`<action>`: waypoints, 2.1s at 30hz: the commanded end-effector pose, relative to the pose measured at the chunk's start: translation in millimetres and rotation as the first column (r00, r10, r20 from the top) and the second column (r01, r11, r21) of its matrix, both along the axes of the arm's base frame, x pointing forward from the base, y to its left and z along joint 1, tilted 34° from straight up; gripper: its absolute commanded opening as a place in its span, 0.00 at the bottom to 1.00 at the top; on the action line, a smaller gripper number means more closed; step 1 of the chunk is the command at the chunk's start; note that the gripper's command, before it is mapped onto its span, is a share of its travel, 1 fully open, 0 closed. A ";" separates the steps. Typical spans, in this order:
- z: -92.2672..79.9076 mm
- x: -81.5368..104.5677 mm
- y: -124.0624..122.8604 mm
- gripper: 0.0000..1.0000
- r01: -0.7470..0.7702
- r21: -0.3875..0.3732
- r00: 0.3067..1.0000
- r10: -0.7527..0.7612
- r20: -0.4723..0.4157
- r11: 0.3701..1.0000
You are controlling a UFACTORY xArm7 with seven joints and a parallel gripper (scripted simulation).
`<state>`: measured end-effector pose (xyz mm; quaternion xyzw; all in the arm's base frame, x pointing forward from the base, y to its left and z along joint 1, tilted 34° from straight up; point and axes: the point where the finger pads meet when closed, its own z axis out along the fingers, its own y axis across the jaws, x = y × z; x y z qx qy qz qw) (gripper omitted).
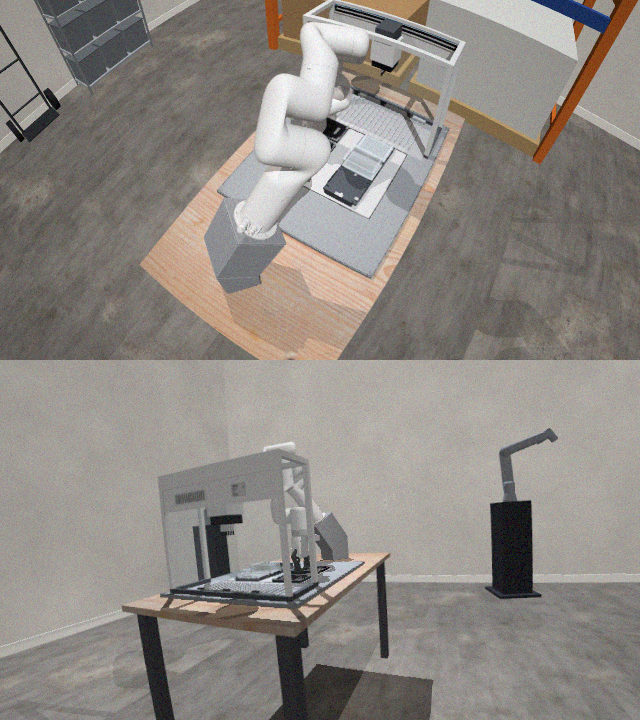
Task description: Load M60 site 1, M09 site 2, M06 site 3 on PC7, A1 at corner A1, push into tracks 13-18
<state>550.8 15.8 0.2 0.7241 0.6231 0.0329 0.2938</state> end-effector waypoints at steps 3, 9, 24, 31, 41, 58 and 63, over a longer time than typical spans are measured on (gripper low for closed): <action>0.9 0.8 1.3 0.00 -0.002 0.002 1.000 0.002 0.002 1.000; 2.0 0.3 1.9 0.00 -0.002 0.002 1.000 0.002 0.002 1.000; 9.2 -3.3 5.2 0.00 -0.002 0.002 1.000 0.002 0.002 1.000; 13.1 -5.2 7.0 0.00 -0.002 0.002 1.000 0.002 0.002 1.000; 17.5 -7.5 9.1 0.00 -0.002 0.002 1.000 0.002 0.002 1.000; 27.1 -12.3 13.6 0.00 -0.002 0.002 1.000 0.002 0.002 1.000; 33.9 -15.7 16.8 0.00 -0.002 0.002 1.000 0.002 0.002 1.000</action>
